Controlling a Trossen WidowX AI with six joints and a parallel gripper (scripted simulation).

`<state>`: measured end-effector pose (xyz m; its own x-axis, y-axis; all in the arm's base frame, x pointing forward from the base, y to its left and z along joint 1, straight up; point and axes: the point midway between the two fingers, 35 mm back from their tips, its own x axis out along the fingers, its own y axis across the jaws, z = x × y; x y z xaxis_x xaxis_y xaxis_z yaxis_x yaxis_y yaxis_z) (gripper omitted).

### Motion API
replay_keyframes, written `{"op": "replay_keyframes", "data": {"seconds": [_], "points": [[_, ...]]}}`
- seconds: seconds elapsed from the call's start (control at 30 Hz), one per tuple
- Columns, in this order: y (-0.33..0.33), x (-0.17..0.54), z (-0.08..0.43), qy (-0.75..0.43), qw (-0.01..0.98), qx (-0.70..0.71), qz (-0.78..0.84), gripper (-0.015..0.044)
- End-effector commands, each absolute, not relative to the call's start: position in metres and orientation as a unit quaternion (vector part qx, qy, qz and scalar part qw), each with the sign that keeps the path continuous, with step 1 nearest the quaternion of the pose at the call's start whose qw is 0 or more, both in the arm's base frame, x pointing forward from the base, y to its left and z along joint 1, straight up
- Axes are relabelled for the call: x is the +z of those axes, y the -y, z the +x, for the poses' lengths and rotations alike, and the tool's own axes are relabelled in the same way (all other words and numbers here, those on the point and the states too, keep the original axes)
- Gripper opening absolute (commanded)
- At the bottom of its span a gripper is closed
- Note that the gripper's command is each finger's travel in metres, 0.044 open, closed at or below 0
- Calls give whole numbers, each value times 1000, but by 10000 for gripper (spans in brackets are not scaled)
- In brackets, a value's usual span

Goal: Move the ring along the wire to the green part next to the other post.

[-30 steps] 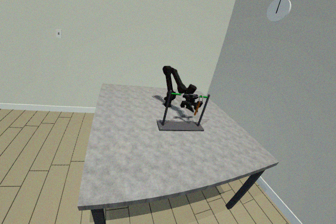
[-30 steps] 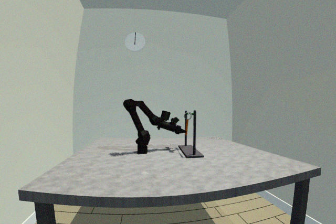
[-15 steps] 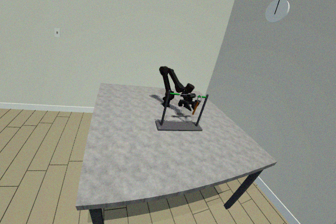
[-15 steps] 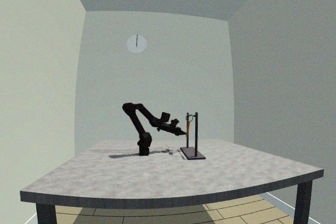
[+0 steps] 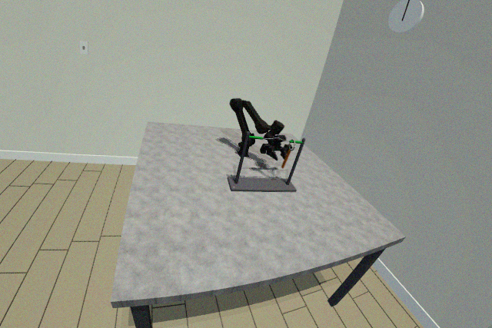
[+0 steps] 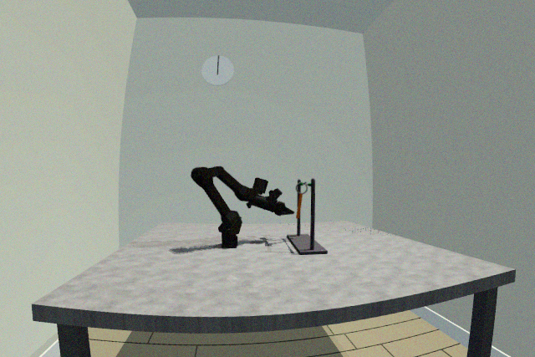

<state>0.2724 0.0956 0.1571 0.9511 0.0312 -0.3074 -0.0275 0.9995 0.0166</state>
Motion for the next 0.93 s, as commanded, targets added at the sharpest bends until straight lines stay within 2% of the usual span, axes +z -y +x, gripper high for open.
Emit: {"op": "replay_keyframes", "data": {"seconds": [0.0,0.13,0.9], "points": [[-94,165,250,-152,988,16,10,344],[-92,167,240,-151,988,16,10,440],[-92,167,240,-151,988,16,10,440]]}}
